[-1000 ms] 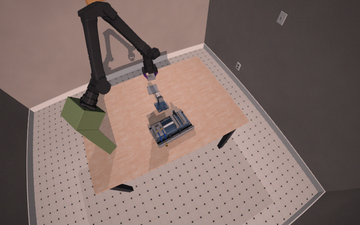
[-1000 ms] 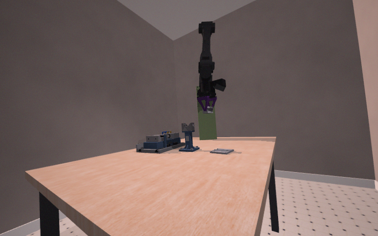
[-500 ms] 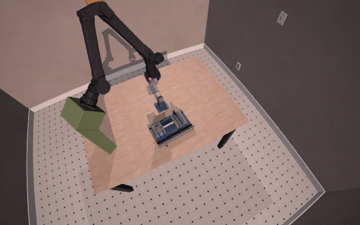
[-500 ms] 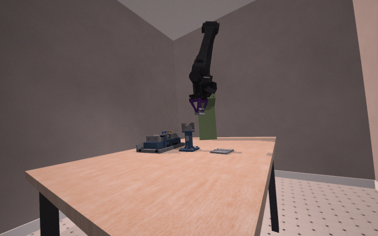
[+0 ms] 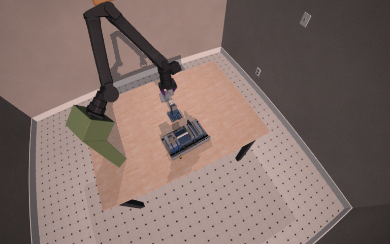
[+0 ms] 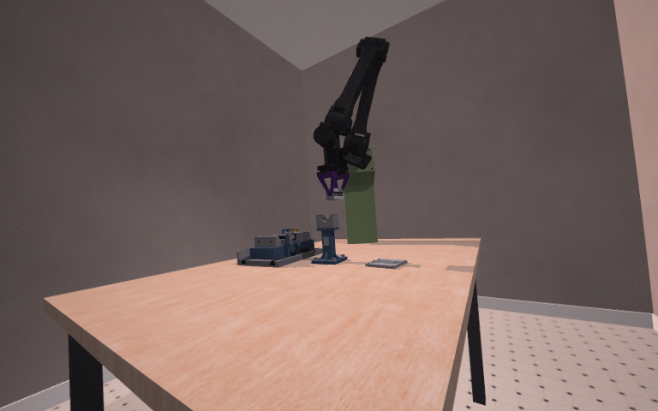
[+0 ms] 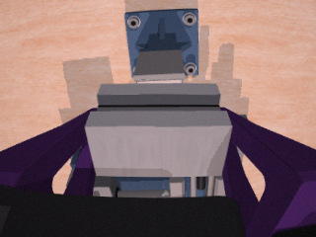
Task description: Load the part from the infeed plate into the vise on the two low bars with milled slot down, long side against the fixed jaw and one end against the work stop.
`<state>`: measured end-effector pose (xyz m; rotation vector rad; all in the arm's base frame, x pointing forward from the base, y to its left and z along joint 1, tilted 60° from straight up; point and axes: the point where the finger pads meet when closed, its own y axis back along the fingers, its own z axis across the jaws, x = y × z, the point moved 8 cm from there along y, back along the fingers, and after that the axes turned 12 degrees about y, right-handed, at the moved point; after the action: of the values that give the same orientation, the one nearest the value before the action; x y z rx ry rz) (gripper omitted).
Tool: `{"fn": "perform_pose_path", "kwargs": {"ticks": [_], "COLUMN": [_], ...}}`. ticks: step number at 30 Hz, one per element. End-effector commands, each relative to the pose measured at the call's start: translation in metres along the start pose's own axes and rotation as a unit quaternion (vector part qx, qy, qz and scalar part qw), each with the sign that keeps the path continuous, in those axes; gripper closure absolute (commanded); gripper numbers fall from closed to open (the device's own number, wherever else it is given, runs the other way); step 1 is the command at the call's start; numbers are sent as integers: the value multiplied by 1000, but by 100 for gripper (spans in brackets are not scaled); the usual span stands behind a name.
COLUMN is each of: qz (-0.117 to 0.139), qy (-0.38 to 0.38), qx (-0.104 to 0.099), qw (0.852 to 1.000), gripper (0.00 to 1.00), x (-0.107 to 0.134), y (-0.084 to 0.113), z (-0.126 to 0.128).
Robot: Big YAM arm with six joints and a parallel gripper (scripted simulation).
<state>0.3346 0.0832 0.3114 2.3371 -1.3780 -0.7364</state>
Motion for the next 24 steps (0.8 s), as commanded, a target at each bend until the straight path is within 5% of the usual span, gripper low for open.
{"fn": "perform_pose_path", "kwargs": {"ticks": [1, 24], "qz": [5, 4], "qy": [19, 34], "qx": [11, 18], "qw": [1000, 999], "gripper": [100, 100], "x": [11, 39], "y": [3, 10], "z": [-1, 8]}}
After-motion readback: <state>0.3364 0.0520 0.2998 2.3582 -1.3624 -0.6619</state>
